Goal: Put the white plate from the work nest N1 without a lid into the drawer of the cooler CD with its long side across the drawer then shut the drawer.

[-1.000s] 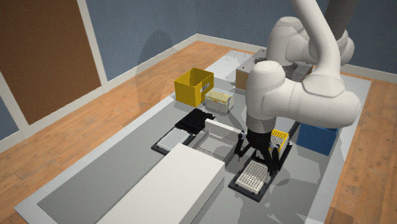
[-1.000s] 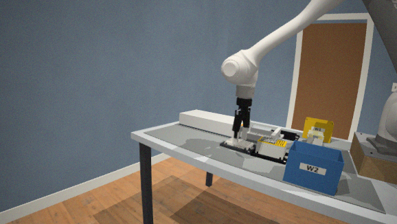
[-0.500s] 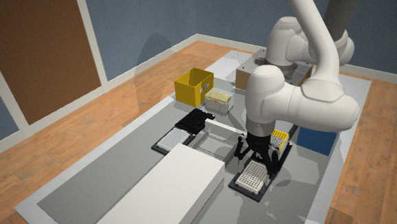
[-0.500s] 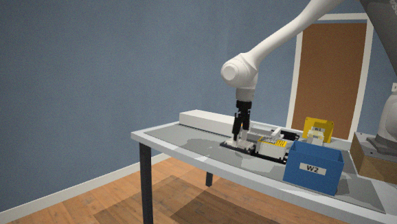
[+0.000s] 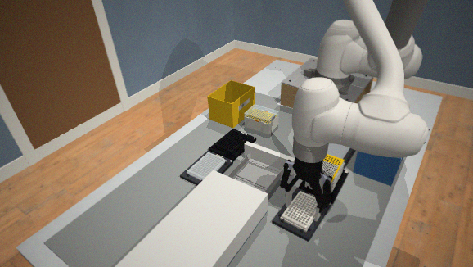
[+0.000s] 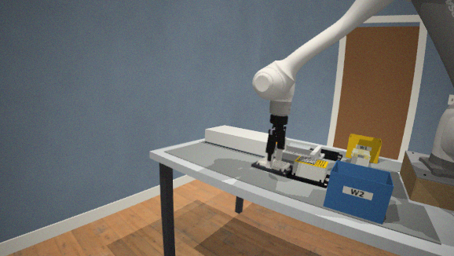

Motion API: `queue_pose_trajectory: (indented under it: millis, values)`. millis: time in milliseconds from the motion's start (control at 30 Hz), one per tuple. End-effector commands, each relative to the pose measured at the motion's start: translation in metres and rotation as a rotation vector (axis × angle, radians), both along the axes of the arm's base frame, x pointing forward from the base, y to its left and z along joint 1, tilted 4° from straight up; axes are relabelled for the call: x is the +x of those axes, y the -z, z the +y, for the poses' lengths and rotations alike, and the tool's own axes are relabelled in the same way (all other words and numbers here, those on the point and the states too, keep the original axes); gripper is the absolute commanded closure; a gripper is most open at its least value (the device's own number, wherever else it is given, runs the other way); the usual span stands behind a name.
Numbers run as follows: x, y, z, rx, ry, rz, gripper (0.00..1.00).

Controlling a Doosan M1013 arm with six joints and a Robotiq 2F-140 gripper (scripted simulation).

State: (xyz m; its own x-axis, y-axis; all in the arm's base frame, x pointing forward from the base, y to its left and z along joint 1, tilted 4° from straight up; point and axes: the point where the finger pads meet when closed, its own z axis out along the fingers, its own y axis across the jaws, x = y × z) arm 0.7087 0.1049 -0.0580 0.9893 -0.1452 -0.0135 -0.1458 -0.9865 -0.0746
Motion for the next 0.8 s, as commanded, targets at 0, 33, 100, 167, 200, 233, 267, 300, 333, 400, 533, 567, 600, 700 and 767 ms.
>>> queue_pose_trajectory:
  millis: [0, 33, 100, 167, 200, 233, 267, 300, 333, 400, 533, 567, 600, 700, 767]
  values:
    - [0.0, -0.0002, 0.0, 0.0, 0.0, 0.0, 0.4]
    - [0.0, -0.0002, 0.0, 0.0, 0.0, 0.0, 0.41]
    - [0.0, -0.0002, 0.0, 0.0, 0.0, 0.0, 0.42]
    - [0.0, -0.0002, 0.0, 0.0, 0.0, 0.0, 0.43]
    - [0.0, -0.0002, 0.0, 0.0, 0.0, 0.0, 0.43]
    - [0.0, -0.0002, 0.0, 0.0, 0.0, 0.0, 0.44]
    - [0.0, -0.0002, 0.0, 0.0, 0.0, 0.0, 0.44]
    - [0.0, -0.0002, 0.0, 0.0, 0.0, 0.0, 0.45]
    - [0.0, -0.0002, 0.0, 0.0, 0.0, 0.0, 0.45]
    - [0.0, -0.0002, 0.0, 0.0, 0.0, 0.0, 0.45]
    - [0.0, -0.0002, 0.0, 0.0, 0.0, 0.0, 1.0]
    - [0.0, -0.0002, 0.0, 0.0, 0.0, 0.0, 1.0]
    - [0.0, -0.0002, 0.0, 0.0, 0.0, 0.0, 1.0]
    - [0.0, -0.0002, 0.0, 0.0, 0.0, 0.0, 1.0]
    - [0.0, -0.0002, 0.0, 0.0, 0.0, 0.0, 1.0]
